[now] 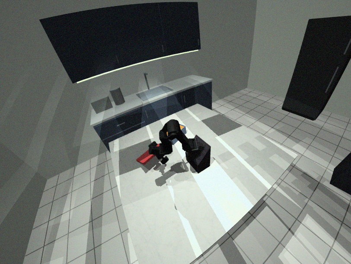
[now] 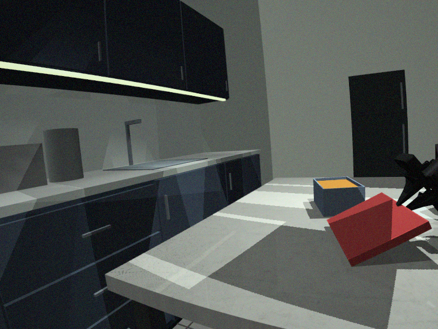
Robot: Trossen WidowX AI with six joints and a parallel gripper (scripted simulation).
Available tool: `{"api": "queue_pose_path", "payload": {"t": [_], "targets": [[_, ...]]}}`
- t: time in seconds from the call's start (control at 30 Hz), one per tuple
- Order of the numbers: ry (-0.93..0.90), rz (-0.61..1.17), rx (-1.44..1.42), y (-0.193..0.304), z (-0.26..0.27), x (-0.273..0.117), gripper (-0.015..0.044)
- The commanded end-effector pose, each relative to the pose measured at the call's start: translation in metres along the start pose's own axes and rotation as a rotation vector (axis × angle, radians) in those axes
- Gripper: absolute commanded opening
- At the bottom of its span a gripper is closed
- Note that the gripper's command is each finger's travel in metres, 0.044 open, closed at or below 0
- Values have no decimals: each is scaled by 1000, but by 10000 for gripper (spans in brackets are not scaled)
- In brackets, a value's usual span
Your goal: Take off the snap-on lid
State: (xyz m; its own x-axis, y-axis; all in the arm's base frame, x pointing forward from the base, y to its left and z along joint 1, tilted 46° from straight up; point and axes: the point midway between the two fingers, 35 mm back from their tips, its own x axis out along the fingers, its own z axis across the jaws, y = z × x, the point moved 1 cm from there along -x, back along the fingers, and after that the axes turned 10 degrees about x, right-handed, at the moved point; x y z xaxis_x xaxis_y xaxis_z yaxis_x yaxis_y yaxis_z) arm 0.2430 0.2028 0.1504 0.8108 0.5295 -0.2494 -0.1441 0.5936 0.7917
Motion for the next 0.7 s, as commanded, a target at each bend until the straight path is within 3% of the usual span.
{"api": "queue_pose_path", "payload": {"t": [0.0, 0.67], "targets": [[0, -4, 2, -2, -3, 2, 0], [0, -4, 3, -4, -16, 12, 0]]}}
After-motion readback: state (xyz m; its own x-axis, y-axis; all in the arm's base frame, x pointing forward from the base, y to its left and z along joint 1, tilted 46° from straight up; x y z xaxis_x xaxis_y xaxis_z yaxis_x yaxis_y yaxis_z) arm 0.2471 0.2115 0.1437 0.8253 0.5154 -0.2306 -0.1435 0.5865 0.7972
